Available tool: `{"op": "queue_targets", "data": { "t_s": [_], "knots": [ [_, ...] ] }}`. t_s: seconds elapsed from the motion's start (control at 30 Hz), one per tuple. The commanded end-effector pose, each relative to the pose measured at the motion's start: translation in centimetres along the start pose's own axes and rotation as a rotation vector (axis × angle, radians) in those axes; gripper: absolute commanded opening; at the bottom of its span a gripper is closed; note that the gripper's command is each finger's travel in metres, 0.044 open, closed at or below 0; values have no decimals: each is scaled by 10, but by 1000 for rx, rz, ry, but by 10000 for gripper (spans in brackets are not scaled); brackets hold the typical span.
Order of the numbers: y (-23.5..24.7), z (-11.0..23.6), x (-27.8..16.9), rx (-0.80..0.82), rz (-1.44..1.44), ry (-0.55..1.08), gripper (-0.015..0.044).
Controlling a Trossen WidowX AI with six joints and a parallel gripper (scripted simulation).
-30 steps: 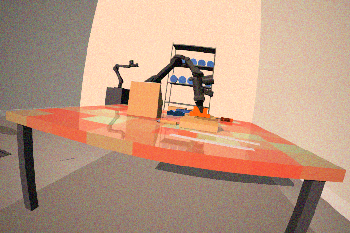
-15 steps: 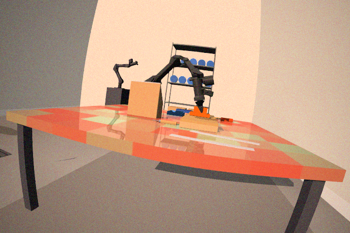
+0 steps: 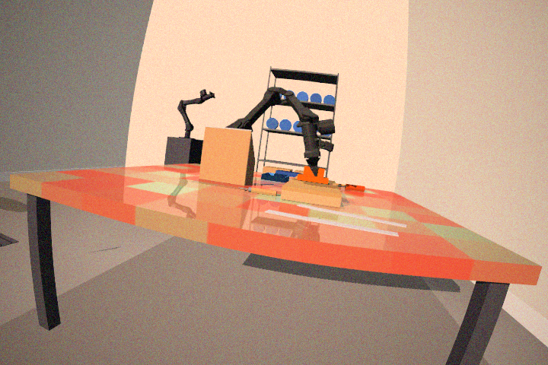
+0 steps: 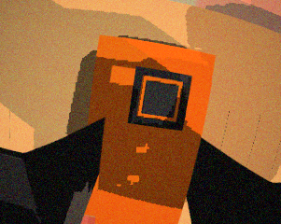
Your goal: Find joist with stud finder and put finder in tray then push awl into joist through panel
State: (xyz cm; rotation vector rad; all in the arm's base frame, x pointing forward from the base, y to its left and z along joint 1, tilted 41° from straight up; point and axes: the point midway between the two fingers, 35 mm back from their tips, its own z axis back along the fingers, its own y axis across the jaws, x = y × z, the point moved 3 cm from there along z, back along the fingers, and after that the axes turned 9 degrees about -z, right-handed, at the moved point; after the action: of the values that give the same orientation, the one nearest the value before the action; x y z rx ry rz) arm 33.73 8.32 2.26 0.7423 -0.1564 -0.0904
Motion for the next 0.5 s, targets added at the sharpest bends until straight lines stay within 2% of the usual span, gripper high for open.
{"op": "queue_targets", "data": {
  "t_s": [0.0, 0.47],
  "knots": [
    [7, 0, -2, 1, 1, 1, 0],
    [29, 0, -5, 2, 1, 2, 0]
  ]
}}
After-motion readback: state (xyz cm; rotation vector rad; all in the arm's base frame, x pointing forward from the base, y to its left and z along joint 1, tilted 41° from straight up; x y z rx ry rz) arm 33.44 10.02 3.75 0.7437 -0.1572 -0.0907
